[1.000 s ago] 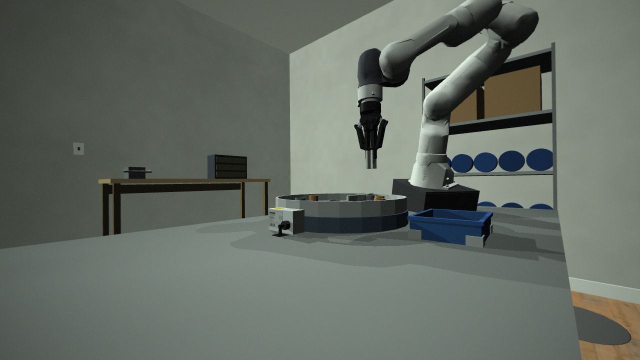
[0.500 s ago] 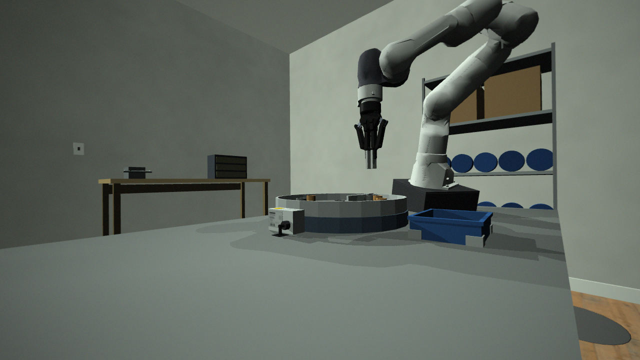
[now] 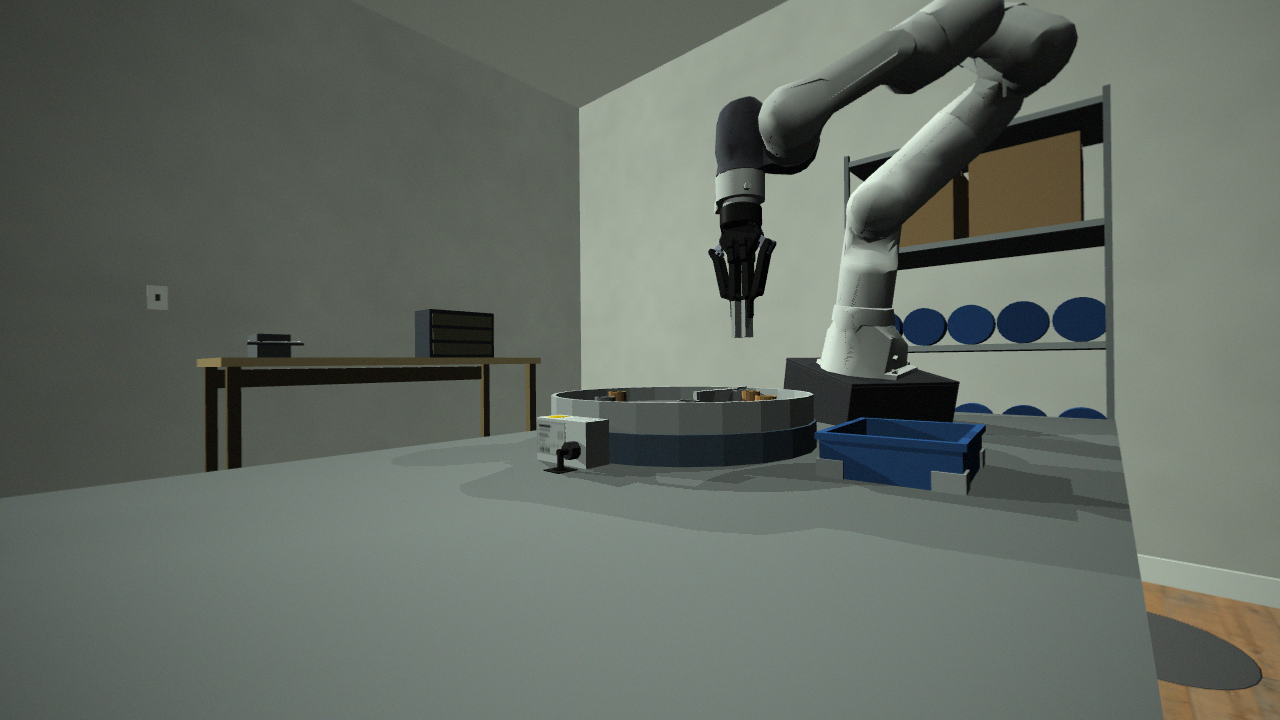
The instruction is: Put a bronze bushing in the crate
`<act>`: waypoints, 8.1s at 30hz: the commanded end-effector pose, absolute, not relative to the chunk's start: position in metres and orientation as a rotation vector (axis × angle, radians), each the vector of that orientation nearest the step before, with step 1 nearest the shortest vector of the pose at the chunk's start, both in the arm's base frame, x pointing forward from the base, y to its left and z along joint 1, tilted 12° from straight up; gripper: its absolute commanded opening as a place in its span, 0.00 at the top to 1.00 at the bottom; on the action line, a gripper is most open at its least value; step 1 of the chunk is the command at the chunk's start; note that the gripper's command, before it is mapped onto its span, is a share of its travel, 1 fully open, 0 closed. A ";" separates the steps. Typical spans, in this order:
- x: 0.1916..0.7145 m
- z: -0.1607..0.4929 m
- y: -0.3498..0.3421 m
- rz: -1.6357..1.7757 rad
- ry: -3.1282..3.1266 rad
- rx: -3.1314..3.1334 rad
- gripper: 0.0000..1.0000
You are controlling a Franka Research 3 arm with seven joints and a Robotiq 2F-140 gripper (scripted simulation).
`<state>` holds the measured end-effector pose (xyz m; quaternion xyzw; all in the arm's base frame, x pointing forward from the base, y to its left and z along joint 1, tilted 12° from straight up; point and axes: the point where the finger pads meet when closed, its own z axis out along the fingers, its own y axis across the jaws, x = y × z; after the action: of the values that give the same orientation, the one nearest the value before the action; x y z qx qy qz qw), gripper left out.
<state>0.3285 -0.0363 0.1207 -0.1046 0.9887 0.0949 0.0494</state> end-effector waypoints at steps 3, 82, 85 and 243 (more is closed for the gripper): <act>0.329 0.121 -0.037 0.285 3.011 -0.309 0.91; 0.329 0.121 -0.037 0.285 3.011 -0.309 0.91; 0.329 0.121 -0.037 0.285 3.011 -0.309 0.91; 0.329 0.121 -0.037 0.285 3.011 -0.309 0.91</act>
<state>0.3285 -0.0363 0.1207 -0.1046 0.9887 0.0949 0.0494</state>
